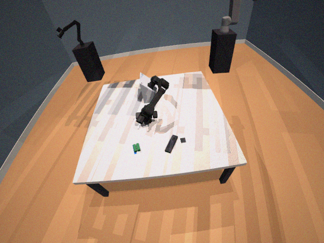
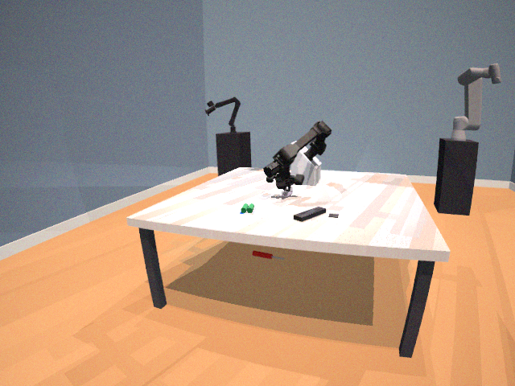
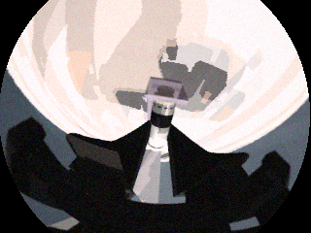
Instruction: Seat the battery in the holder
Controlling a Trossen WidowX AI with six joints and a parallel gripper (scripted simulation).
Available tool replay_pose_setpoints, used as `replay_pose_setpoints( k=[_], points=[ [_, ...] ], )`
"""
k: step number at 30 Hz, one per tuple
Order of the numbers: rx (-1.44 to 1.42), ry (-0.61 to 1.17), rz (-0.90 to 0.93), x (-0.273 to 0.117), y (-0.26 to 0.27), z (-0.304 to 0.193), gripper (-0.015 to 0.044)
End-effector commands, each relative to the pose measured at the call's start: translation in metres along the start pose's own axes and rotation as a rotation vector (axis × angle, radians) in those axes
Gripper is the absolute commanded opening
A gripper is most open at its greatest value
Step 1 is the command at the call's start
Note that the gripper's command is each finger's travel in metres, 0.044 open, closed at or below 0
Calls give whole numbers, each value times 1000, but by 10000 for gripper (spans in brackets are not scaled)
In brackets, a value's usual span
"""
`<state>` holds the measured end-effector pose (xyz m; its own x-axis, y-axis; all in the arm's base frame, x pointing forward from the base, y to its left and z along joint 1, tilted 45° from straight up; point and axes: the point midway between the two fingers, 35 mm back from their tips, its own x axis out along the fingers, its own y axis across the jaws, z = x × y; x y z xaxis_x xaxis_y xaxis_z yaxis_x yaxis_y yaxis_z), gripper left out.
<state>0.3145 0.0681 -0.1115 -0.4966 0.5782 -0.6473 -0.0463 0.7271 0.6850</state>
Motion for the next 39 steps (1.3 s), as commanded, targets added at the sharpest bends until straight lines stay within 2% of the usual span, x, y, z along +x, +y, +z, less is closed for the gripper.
replay_pose_setpoints(
  k=[1,39],
  points=[
    [-5,-37,-11,-1,-2,5,77],
    [12,-193,-15,7,-3,3,77]
  ],
)
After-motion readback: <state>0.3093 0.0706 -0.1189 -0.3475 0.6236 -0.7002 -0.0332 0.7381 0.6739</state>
